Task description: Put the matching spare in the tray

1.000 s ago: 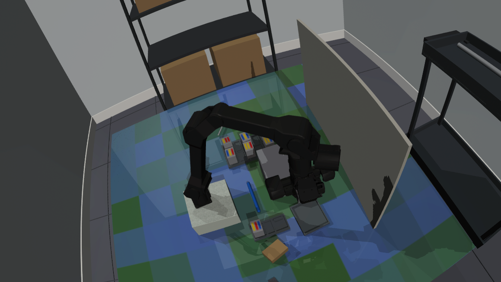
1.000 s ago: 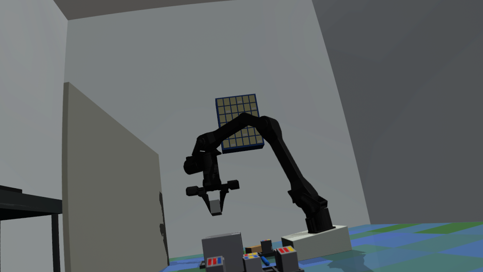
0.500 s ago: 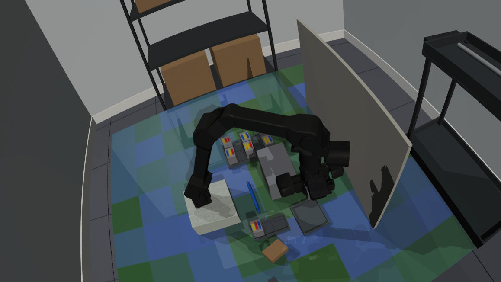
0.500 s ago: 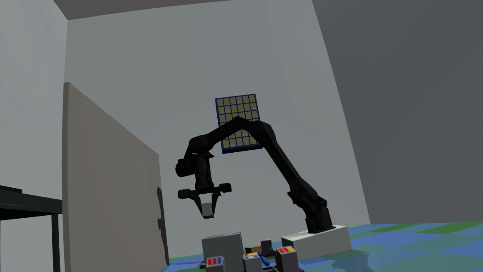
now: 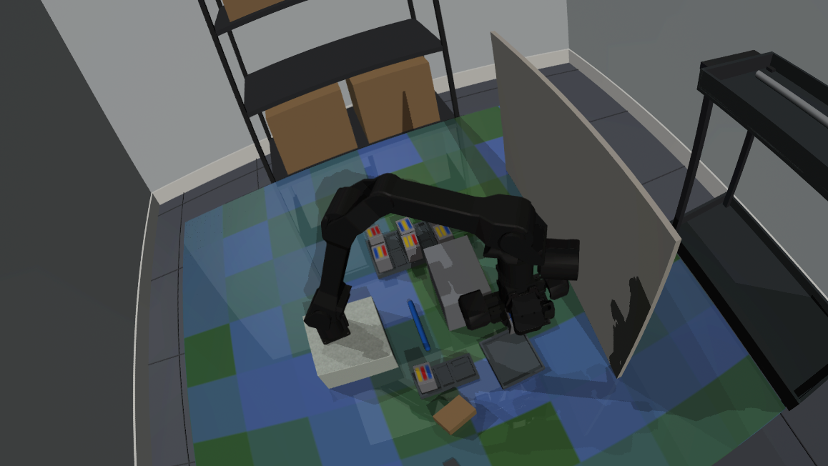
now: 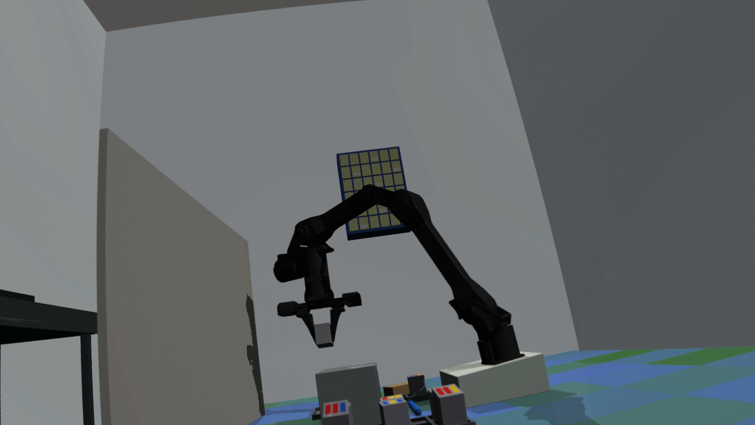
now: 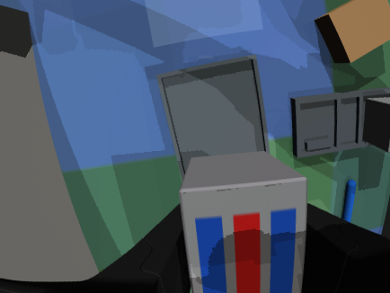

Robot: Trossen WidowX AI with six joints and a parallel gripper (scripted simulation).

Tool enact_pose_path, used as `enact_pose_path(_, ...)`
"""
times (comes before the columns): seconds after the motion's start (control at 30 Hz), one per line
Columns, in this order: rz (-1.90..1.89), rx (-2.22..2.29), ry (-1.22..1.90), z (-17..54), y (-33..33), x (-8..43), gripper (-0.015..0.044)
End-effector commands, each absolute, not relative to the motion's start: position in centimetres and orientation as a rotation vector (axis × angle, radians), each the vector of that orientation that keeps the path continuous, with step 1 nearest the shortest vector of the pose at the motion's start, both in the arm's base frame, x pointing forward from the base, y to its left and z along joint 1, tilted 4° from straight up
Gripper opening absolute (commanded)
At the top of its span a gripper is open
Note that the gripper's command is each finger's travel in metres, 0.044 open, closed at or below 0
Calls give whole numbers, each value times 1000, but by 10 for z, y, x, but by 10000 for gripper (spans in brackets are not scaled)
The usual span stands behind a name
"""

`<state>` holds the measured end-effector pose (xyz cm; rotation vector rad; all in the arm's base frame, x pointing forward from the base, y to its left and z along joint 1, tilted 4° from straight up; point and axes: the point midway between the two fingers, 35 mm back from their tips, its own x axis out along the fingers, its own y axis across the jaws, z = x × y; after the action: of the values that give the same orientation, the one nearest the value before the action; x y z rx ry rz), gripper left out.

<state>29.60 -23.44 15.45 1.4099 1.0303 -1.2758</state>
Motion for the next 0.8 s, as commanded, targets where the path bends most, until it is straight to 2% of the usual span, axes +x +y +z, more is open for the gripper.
enact_pose_path(0.0,-1284,1410,1025,151,-235,297,0)
enact_pose_path(0.77,-1284,1410,1025,130,-238,301,0)
